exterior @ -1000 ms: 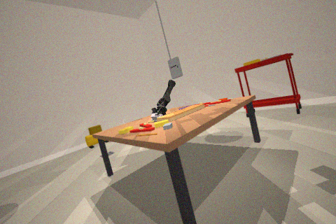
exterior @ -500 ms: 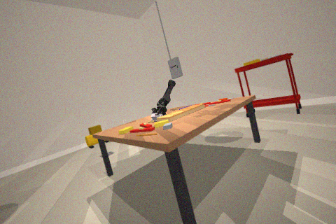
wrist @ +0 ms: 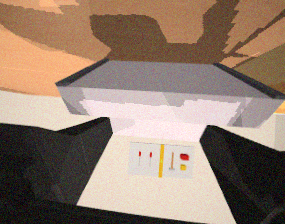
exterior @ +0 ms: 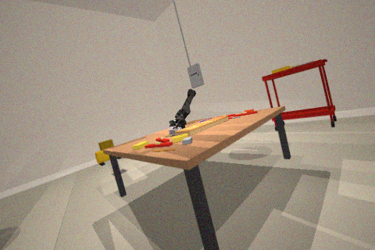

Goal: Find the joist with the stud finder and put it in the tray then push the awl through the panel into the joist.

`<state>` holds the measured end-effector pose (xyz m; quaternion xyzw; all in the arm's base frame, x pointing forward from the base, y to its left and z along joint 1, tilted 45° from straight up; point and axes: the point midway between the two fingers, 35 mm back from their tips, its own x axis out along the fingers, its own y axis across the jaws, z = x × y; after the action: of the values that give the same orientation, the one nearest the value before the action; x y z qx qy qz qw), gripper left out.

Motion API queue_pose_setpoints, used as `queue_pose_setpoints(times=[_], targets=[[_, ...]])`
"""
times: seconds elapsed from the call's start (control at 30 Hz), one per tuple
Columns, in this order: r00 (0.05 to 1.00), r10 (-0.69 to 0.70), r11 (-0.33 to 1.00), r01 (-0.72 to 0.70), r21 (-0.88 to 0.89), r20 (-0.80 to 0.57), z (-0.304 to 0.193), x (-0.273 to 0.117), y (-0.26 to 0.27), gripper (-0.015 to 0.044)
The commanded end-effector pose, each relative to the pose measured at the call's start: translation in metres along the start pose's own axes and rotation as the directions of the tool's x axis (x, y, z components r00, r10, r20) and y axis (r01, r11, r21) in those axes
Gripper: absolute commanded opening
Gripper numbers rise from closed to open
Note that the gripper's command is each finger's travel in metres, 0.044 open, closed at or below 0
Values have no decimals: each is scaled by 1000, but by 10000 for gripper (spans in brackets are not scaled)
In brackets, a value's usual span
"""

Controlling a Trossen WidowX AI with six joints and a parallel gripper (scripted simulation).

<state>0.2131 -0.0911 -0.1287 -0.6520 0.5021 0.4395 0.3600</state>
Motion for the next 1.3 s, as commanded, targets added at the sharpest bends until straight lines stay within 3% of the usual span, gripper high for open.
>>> queue_pose_setpoints(times=[0.0, 0.73, 0.83, 1.27], targets=[[1000, -4, 1000, 4, -7, 16, 4, 0, 0, 378], [1000, 0, 1000, 0, 0, 0, 0, 0, 0, 378], [1000, 0, 1000, 0, 0, 0, 0, 0, 0, 440], [1000, 0, 1000, 0, 0, 0, 0, -1, 0, 440]])
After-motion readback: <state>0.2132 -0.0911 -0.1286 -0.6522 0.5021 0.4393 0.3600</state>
